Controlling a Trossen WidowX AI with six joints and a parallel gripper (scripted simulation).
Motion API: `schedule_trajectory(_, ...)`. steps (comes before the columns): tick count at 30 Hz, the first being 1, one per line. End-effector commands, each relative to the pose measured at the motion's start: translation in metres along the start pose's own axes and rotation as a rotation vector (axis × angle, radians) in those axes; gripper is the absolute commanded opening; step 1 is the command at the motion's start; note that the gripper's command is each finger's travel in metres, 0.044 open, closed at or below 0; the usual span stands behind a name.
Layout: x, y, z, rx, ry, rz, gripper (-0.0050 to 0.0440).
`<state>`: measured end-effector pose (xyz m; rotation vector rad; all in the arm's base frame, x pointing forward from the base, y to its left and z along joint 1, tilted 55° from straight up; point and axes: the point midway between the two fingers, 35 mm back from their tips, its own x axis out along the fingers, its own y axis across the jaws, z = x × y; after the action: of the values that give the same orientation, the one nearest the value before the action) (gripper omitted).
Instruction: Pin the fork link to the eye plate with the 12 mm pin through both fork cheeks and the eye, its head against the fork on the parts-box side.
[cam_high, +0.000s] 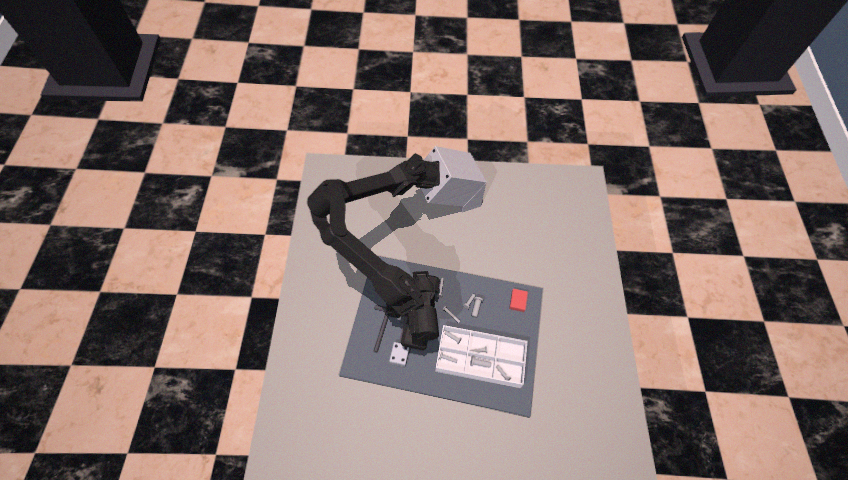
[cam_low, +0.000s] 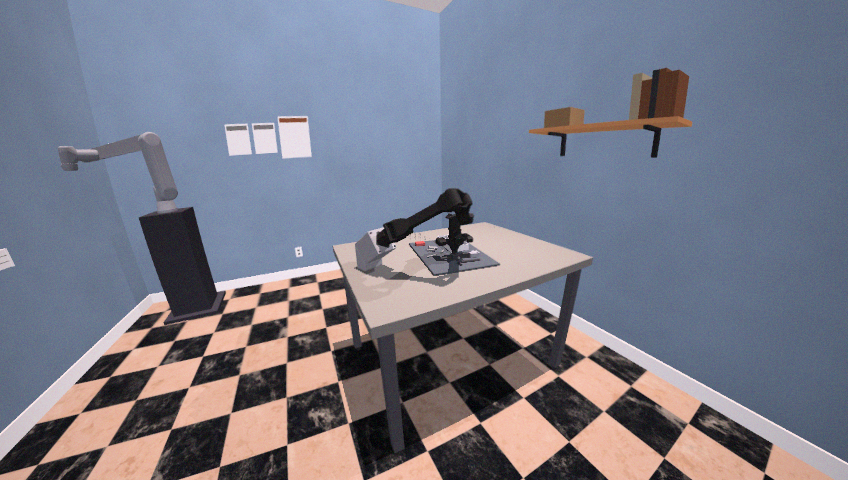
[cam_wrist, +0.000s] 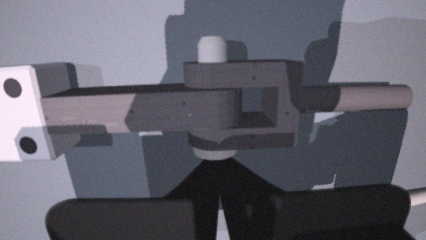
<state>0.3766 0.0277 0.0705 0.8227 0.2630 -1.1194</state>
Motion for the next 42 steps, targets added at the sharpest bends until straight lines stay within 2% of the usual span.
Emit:
schedule_trajectory(1,-0.005,0.0059,0.0042,0.021,0.005,0.017,-0.005)
schedule_trajectory(42,-0.0041,0.0039,0.0073,0.014,0.004,0.013,-0.005)
